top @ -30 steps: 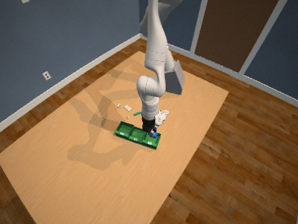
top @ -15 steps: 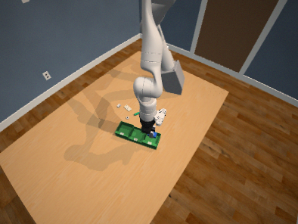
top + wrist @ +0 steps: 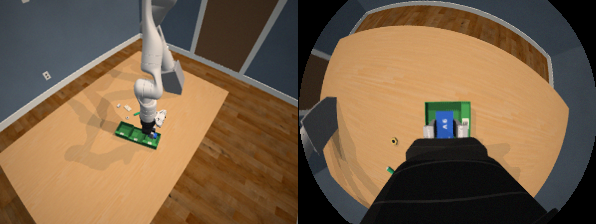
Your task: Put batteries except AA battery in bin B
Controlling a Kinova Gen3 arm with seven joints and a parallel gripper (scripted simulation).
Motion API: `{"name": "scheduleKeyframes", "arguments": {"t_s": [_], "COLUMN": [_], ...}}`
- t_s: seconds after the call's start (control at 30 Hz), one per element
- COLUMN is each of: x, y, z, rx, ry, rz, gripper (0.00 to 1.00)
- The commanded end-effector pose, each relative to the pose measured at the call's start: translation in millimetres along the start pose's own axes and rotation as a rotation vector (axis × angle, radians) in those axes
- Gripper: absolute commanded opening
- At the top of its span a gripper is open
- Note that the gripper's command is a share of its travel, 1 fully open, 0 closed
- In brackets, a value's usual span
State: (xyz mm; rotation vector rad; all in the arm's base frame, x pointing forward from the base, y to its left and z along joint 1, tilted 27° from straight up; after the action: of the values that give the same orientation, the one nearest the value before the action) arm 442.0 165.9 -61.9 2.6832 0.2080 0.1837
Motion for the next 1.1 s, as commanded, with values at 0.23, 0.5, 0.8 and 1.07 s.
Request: {"name": "scheduleKeyframes", "arguments": {"t_s": [0.23,0.5,0.8,1.07], "x": [-0.2,-0.3,-1.1,-1.2], "y": [1.1,1.2,1.9,1.7], "z": [19.1,31.1,42.4,42.5], "rx": [-0.002,-0.002,-0.002,-0.002], "ry": [-0.002,-0.002,-0.002,-0.002], "rz": [0.001,0.001,0.001,0.001], "gripper": [0.50,0.50,0.50,0.50]}}
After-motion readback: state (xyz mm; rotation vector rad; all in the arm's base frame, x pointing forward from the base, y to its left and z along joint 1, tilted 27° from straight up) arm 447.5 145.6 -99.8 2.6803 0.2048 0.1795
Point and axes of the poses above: the point where the finger pads meet when closed, its own z axis out along the fingers, its own x axis across the jaws, y = z × x, the point moved 4 cm from there along -z, back along the fingers, and after that the axes turned 9 degrees about z, right-handed, at the moved point
